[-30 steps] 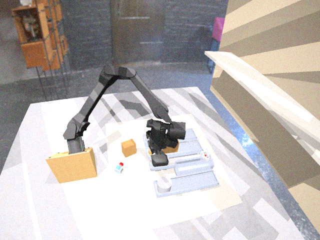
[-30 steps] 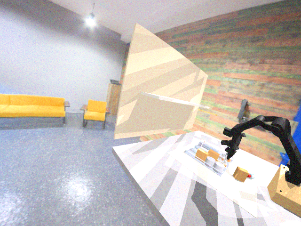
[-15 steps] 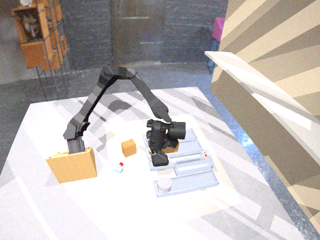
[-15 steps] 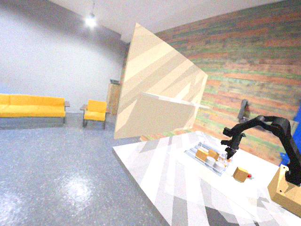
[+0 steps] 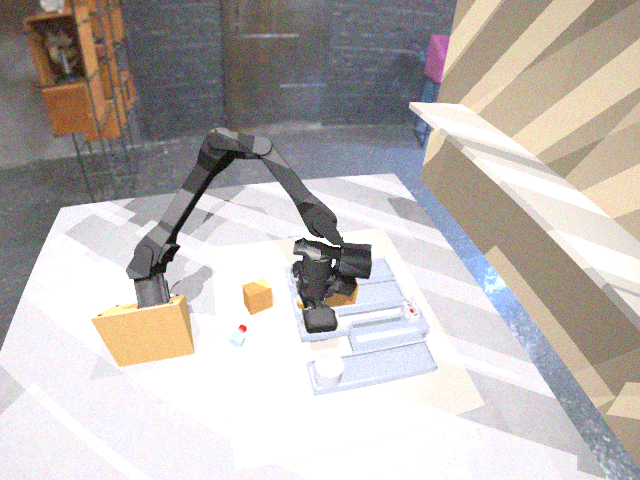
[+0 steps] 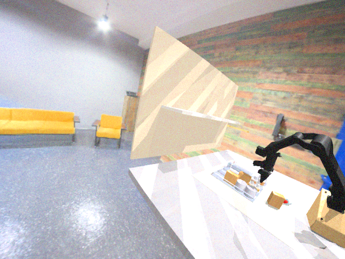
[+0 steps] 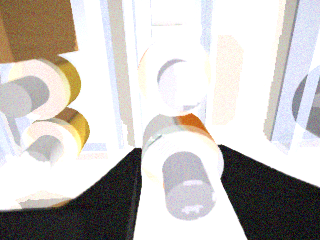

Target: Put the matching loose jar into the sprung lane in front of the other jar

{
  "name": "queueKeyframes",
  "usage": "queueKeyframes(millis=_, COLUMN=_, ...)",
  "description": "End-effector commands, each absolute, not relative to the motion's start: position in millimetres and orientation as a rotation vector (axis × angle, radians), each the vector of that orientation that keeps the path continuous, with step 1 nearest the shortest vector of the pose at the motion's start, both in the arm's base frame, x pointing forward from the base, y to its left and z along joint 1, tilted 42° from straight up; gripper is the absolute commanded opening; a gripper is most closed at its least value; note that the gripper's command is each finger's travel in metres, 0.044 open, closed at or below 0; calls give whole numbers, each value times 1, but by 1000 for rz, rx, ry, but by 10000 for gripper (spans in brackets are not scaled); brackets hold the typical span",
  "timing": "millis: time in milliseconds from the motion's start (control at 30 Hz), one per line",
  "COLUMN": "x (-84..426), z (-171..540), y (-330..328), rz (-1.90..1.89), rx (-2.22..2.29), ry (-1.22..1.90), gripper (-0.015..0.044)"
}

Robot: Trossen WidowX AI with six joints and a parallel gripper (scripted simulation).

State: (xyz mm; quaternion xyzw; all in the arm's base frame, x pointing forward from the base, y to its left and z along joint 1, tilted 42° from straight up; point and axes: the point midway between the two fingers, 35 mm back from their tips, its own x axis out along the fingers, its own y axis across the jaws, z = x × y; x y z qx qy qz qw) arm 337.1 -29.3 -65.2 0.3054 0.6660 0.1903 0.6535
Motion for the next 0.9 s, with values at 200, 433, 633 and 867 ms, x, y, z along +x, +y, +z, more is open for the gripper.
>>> queueKeyframes(millis=200, x=345, z=-63, y=-31, rz=434, rx=690, ry=1487, gripper=0)
queueKeyframes(millis=433, x=346, z=-63, y=-31, rz=434, rx=690, ry=1487, gripper=0)
queueKeyframes(millis=633, x=347, z=-63, y=-31, rz=434, rx=690, ry=1487, gripper=0)
queueKeyframes(millis=867, x=347, z=-64, y=-31, rz=434, rx=690, ry=1487, gripper=0)
